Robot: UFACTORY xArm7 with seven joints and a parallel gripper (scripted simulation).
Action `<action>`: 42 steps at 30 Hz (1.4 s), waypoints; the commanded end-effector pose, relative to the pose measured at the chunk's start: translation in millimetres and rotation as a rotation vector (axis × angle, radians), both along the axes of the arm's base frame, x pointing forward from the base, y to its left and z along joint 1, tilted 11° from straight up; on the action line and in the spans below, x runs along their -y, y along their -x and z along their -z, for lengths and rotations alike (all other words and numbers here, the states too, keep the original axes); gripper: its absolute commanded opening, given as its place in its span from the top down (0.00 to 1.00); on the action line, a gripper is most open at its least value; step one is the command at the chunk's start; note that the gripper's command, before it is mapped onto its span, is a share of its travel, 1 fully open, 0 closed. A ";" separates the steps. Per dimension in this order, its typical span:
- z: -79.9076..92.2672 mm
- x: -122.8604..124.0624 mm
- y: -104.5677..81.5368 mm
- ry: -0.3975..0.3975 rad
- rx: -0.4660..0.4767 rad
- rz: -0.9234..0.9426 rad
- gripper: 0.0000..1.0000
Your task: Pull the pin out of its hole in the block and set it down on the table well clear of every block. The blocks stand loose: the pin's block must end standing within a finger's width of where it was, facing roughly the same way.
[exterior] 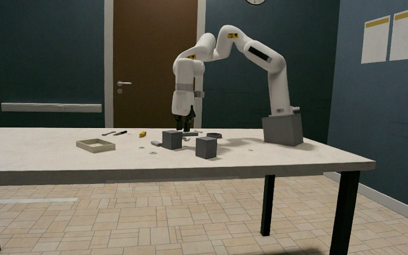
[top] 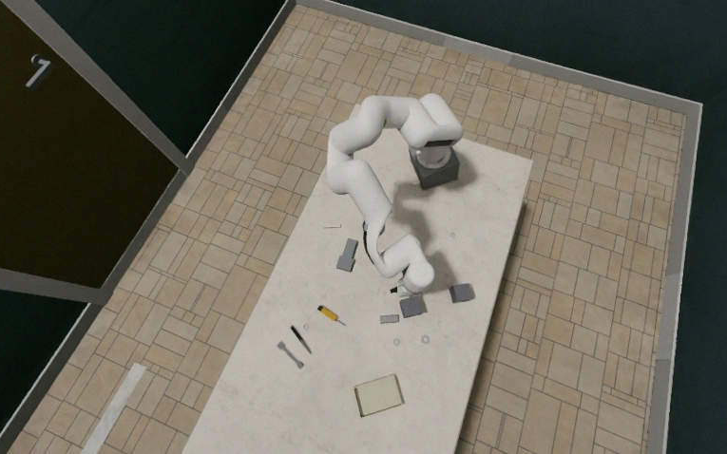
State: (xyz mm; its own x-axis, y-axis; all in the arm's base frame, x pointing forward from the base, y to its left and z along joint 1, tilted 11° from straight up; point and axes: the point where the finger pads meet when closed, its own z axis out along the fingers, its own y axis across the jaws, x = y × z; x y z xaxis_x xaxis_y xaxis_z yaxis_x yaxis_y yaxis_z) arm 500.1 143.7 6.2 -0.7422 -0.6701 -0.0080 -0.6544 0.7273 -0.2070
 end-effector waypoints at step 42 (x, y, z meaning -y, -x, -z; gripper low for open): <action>20.1 2.8 -7.9 -0.016 -0.002 0.008 0.55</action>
State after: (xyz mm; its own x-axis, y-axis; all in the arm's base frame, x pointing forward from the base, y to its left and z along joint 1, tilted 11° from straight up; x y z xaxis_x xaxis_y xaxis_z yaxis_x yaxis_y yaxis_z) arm 506.6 140.2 -14.4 -0.7483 -0.6632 -0.0134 -0.6490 0.7361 -0.1923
